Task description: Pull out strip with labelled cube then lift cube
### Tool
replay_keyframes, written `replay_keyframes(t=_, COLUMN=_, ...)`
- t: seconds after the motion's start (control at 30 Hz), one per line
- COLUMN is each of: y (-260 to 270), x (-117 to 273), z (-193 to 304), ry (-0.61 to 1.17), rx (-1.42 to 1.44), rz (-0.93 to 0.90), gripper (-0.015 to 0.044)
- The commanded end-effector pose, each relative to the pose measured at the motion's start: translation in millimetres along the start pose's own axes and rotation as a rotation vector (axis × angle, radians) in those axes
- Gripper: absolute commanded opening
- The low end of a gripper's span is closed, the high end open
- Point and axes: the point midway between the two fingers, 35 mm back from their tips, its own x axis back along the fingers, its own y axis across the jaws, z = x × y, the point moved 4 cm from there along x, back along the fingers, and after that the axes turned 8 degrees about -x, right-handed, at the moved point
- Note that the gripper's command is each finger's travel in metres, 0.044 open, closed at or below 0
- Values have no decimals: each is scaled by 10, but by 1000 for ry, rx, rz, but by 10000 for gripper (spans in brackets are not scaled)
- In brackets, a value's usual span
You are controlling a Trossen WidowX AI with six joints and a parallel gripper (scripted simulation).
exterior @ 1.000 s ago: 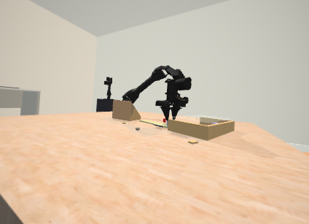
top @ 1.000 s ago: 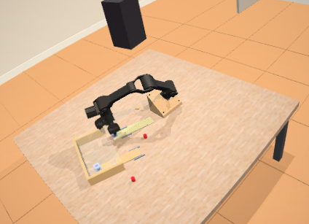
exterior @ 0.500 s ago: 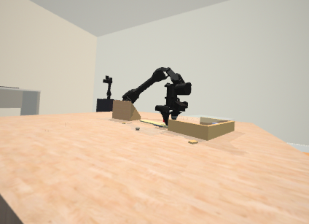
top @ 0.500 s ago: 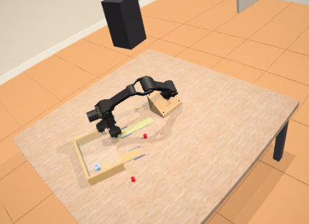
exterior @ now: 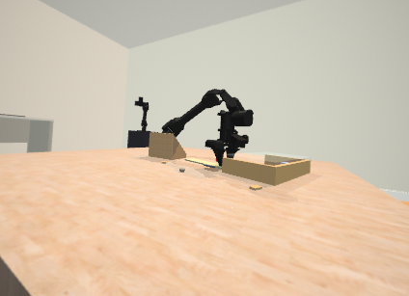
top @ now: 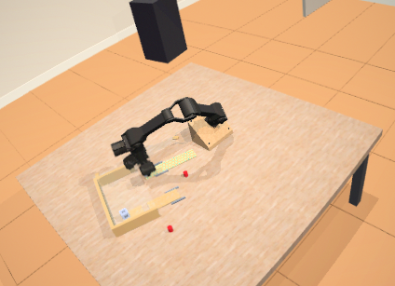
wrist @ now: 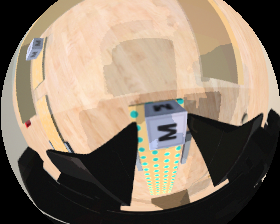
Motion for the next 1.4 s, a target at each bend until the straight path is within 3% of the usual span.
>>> replay_keyframes(t=0.0, y=3, x=-3, z=-1, ry=-1, rx=-5, rz=-3, gripper=250)
replay_keyframes(t=0.4, y=3, x=-3, z=-1, ry=-1, rx=-5, rz=-3, gripper=250)
replay_keyframes(t=0.53, y=0, x=0, z=0, ry=0, rx=0, rz=0, gripper=145)
replay_keyframes(t=0.73, y=0, x=0, z=0, ry=0, rx=0, rz=0, gripper=105)
replay_keyframes(t=0.87, y=-10, x=26, z=26, ry=0, rx=-1, rz=0, gripper=0)
replay_keyframes(t=1.37, y=-192, x=441, z=571, ry=2, rx=-8, rz=0, gripper=0)
